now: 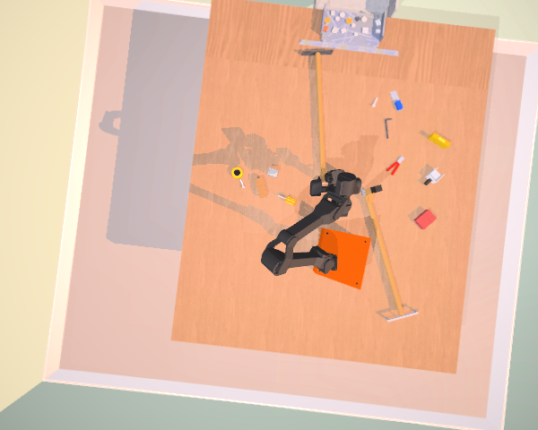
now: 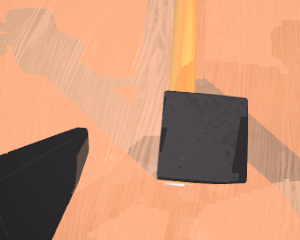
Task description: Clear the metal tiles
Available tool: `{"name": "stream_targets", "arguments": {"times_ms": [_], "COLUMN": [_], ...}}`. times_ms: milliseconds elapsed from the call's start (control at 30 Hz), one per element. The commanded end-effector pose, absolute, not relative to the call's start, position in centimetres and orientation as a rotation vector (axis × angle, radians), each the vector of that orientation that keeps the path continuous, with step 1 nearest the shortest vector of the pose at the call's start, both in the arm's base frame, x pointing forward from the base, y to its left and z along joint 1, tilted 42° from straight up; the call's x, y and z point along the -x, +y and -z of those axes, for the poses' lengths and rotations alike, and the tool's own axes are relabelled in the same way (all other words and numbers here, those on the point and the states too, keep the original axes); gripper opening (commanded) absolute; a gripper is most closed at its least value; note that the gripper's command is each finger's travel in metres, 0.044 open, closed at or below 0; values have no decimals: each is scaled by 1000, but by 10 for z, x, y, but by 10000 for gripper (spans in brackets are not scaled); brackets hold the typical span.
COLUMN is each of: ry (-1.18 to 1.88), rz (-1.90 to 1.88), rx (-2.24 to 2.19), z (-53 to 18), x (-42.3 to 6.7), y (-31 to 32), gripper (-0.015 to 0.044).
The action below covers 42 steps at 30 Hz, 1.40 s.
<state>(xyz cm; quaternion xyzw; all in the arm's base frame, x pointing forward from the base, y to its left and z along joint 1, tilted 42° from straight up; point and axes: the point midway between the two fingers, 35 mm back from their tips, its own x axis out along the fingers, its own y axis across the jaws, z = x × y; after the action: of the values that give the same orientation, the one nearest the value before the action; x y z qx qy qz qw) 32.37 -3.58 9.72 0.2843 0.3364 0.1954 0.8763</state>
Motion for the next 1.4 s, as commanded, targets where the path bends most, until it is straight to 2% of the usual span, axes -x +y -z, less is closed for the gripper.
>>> {"name": "stream_targets", "arguments": {"times_ms": [0,767,1200,1367], "ry": [713,700,690,690], "rz": [-406,-409,-412,-412], "rx": [-603,-612,-602,-602], "z": [-90,-76,-81,-81], "x": [-326,-349,-349,-349], "y": [-31,-8,-11,-11], "gripper": [440,440,99,65]}}
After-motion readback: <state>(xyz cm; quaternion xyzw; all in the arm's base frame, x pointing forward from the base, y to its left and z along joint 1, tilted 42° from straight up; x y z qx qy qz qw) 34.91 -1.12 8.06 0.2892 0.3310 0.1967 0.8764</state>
